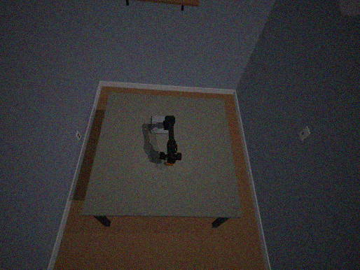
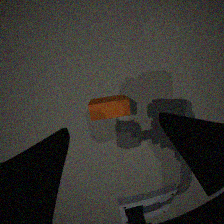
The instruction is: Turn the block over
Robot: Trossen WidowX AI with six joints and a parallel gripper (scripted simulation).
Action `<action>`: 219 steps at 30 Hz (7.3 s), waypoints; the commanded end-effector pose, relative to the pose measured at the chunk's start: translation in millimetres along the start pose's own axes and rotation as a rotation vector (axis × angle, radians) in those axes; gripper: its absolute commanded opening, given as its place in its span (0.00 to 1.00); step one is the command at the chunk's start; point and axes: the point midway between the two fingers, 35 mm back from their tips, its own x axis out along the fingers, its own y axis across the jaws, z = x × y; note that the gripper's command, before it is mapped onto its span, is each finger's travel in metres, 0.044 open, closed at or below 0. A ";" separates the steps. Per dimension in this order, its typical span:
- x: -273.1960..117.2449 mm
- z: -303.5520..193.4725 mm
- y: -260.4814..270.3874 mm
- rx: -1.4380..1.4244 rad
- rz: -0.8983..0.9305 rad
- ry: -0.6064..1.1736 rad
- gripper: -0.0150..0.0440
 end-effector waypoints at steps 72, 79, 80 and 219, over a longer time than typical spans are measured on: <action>42.9 -3.7 0.6 -0.004 0.003 0.030 0.25; 47.7 -1.2 0.9 -0.006 0.002 -0.047 0.25; 48.4 -0.8 1.0 -0.007 0.002 -0.061 0.25; 94.1 -15.2 0.6 -0.002 0.005 -1.165 1.00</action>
